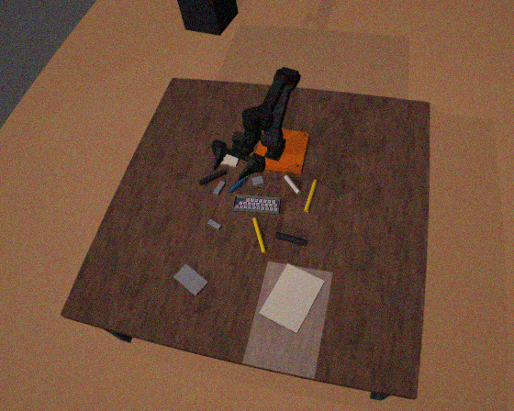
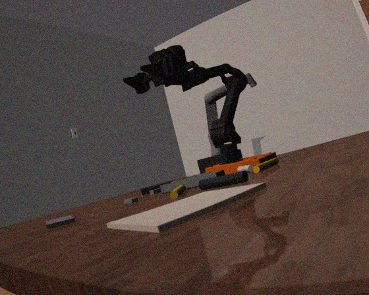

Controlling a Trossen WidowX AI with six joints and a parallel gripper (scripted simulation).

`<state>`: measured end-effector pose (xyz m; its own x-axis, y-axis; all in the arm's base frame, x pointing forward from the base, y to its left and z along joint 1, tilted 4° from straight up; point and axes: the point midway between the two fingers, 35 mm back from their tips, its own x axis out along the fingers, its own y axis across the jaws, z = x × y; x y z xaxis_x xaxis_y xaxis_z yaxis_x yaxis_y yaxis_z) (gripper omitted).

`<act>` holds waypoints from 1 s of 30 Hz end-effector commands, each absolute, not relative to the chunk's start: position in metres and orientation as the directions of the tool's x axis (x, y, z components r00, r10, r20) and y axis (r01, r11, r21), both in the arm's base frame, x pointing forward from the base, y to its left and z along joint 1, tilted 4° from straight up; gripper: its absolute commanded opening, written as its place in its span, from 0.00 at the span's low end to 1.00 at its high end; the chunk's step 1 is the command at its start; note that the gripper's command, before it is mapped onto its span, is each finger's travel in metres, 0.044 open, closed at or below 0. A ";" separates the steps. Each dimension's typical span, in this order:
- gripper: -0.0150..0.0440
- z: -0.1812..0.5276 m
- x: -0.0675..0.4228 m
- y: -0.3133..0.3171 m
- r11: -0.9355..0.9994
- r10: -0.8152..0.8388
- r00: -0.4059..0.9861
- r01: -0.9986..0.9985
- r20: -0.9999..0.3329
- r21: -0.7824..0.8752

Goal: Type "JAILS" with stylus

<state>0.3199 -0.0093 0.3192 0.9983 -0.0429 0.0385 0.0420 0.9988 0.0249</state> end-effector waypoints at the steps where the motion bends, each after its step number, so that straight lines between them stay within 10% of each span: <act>1: 0.96 0.317 0.321 -0.008 0.999 -0.040 0.999 0.039 0.027 0.025; 9: 0.60 0.203 0.339 0.033 0.996 0.087 0.876 -0.085 -0.475 0.026; 17: 0.25 0.098 0.295 0.071 0.978 0.139 0.453 -0.203 -0.881 0.049; 23: 0.25 0.051 0.235 0.084 0.960 0.072 0.030 -0.272 -0.997 0.062; 30: 0.25 0.050 0.233 0.084 0.960 0.069 0.017 -0.273 -0.997 0.062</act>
<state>0.2385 0.0816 0.0512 0.0693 0.0779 -0.9945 -0.2728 0.9604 0.0563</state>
